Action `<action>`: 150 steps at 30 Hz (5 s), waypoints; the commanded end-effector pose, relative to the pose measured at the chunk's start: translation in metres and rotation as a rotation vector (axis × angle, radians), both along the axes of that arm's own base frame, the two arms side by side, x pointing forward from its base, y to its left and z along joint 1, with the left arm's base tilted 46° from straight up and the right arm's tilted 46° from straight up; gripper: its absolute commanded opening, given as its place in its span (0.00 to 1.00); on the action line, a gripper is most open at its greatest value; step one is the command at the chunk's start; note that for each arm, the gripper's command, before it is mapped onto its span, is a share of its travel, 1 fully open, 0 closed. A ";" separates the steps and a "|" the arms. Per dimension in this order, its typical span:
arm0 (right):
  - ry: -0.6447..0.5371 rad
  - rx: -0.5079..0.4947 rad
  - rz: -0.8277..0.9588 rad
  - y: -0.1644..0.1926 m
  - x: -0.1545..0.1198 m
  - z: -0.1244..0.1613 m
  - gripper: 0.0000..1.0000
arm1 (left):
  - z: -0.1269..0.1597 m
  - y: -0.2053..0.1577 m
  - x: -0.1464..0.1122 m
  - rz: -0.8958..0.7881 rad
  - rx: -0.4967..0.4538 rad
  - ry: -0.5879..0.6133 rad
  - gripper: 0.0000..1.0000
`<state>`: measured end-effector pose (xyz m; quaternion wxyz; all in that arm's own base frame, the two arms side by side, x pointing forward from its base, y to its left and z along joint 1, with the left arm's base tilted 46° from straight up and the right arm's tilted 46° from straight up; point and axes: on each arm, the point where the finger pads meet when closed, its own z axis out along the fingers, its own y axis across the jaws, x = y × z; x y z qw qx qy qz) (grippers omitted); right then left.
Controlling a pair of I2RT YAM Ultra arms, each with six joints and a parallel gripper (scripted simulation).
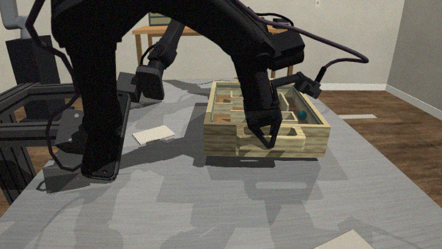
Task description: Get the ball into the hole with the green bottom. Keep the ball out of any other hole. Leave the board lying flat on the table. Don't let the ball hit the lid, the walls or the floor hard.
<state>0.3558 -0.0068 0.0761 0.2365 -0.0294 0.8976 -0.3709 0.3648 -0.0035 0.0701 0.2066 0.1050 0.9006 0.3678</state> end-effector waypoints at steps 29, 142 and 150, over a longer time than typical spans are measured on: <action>-0.135 -0.009 0.092 0.058 0.003 0.067 0.00 | 0.059 -0.053 0.001 -0.093 -0.007 -0.104 0.00; -0.146 -0.010 0.136 0.057 0.001 0.047 0.00 | 0.048 -0.043 -0.001 -0.113 0.004 -0.123 0.00; -0.103 0.046 0.094 0.061 0.008 0.057 0.00 | 0.046 -0.046 -0.005 -0.047 0.037 -0.036 0.00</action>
